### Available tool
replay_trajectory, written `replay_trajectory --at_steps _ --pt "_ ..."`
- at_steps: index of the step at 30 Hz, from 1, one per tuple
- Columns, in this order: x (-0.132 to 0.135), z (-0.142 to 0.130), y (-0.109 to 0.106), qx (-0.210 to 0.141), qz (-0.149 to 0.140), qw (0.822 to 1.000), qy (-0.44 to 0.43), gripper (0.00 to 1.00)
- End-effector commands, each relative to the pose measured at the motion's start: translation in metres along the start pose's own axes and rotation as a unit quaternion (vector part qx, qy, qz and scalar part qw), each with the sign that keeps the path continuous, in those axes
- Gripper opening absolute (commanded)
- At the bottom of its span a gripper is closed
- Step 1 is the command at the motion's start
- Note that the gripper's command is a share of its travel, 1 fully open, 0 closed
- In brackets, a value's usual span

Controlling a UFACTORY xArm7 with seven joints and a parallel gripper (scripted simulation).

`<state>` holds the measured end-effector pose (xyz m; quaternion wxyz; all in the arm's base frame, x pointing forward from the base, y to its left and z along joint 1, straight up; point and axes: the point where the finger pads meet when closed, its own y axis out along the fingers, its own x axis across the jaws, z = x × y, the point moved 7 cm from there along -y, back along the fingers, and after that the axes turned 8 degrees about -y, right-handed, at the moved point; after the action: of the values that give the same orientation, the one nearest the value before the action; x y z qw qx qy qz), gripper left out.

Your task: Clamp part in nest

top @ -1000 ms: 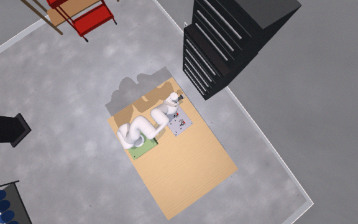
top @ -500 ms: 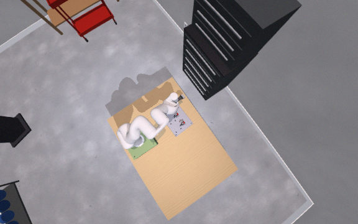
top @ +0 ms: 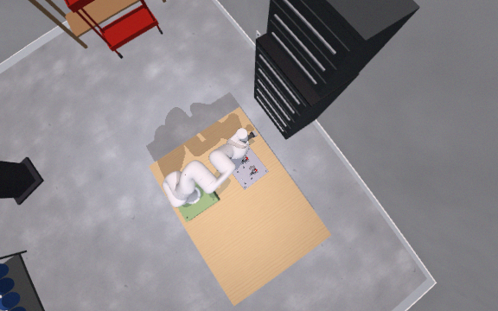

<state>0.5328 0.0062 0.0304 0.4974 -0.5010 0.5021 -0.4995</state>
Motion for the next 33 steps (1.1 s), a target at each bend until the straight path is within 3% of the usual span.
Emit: replay_trajectory --at_steps 1,13,33 --pt "0.000 0.002 -0.002 0.002 0.000 1.000 0.000 0.47" --pt "0.000 0.002 -0.006 0.002 0.000 1.000 0.000 0.47" --pt "0.000 0.001 -0.061 0.002 0.000 1.000 0.000 0.47"
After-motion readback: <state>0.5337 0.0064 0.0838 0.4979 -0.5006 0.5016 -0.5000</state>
